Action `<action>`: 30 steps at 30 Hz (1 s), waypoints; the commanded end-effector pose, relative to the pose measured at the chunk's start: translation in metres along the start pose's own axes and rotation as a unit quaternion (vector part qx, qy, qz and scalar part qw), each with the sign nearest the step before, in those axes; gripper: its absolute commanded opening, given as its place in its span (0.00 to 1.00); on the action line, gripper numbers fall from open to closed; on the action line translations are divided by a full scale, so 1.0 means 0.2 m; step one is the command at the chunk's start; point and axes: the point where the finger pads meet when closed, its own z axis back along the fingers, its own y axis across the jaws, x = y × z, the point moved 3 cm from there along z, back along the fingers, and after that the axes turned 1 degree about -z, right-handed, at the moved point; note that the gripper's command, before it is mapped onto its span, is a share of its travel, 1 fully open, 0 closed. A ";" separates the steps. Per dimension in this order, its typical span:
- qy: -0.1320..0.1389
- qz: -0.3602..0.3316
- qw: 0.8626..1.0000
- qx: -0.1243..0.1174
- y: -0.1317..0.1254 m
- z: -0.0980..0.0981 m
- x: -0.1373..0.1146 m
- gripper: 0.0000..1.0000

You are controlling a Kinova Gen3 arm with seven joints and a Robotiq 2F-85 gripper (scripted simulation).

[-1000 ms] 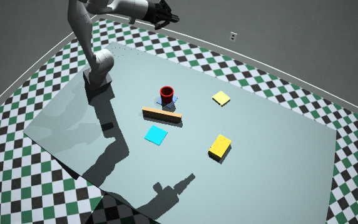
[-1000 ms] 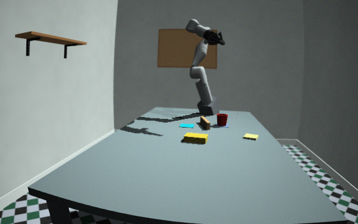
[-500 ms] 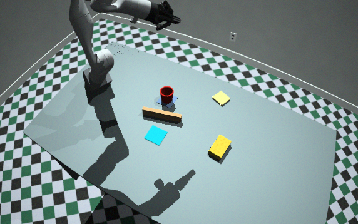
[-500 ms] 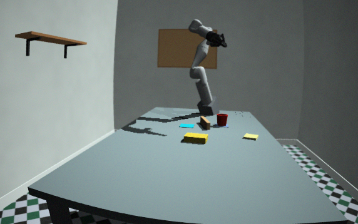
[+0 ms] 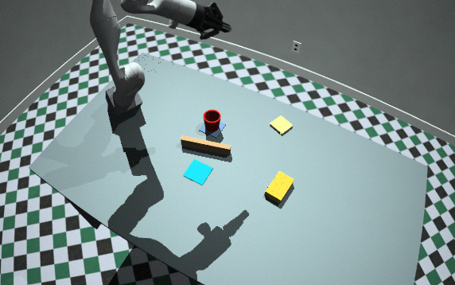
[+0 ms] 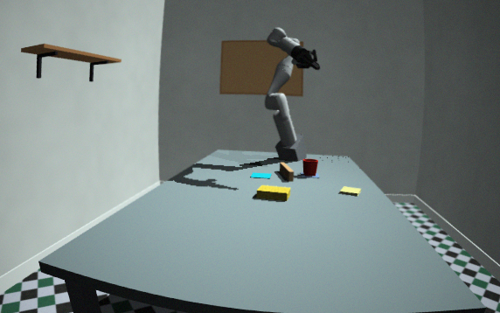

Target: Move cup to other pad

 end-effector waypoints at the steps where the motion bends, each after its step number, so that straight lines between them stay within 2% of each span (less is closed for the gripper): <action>1: -0.002 0.000 1.000 -0.004 -0.01 -0.01 0.00 0.00; 3: -0.002 0.000 1.000 -0.004 -0.01 -0.01 0.00 0.00; 4: 0.003 -0.014 1.000 -0.016 -0.01 -0.05 -0.02 0.00; 13: 0.003 -0.014 1.000 -0.016 -0.01 -0.05 -0.02 0.00; 14: 0.008 -0.028 0.999 -0.028 -0.02 -0.10 -0.05 0.00; 20: 0.008 -0.028 0.999 -0.028 -0.02 -0.10 -0.05 0.00; 21: 0.013 -0.042 0.998 -0.041 -0.03 -0.14 -0.08 0.00; 30: 0.013 -0.042 0.998 -0.041 -0.03 -0.14 -0.08 0.00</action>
